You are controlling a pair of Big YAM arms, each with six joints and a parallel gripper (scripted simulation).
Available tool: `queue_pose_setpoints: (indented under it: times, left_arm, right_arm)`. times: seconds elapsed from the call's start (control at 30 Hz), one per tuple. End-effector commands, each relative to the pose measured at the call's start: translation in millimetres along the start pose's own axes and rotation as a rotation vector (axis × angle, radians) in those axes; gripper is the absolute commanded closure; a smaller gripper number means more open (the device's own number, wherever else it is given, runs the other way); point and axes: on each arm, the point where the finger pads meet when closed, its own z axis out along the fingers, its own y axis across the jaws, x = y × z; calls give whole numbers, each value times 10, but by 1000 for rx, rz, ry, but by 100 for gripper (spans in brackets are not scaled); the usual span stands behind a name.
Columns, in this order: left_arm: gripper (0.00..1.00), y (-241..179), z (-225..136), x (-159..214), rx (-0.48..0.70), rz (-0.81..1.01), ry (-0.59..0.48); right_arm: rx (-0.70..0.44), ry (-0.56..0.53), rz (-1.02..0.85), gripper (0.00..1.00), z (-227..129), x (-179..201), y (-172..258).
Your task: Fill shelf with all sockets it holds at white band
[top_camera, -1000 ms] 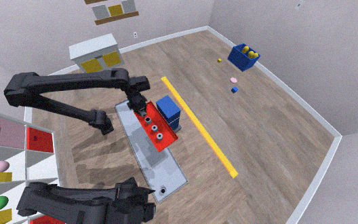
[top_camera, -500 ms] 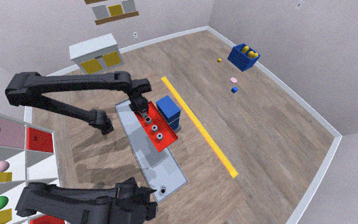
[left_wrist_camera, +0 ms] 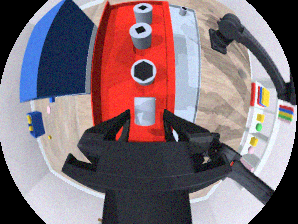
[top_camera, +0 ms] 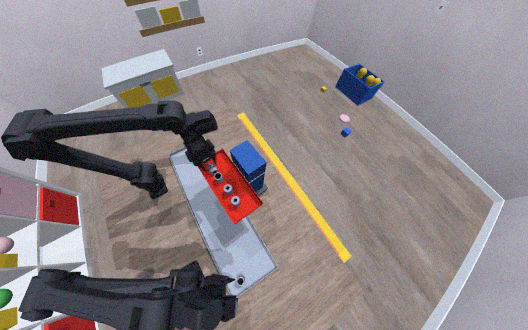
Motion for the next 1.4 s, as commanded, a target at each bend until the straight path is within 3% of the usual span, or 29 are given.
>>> queue_pose_setpoints:
  times: [0.0, 0.1, 0.13, 0.17, 0.33, 0.57, 0.8, 1.2, 1.37]
  left_arm:
    - [51, 202, -425, -196, -71, 32, -34]
    - [51, 195, -481, -195, -73, 33, -34]
    - [40, 222, -469, -188, -68, 31, -32]
    - [35, 239, -476, -180, -62, 28, -29]
    - [35, 226, -853, -178, -68, 31, -28]
    - [35, 153, -727, -124, -19, -5, -13]
    - [35, -204, -970, -614, -163, 41, -90]
    - [35, -667, -1107, -1088, -293, 136, -160]
    - [35, -819, -1428, -1422, -387, 196, -222]
  right_arm:
    - [3, -31, 10, 35, 26, -140, -13]
    - [3, -25, 10, 35, 85, -119, -12]
    - [3, -25, 10, 35, 100, -116, -13]
    - [3, -25, 10, 35, 112, -117, -13]
    - [2, -33, 10, 35, 140, -149, -11]
    - [2, -32, 10, 35, 184, -145, -12]
    - [2, -46, 10, 35, 155, -208, -11]
    - [2, -46, 10, 35, 155, -208, -11]
    - [2, -46, 10, 35, 155, -208, -11]
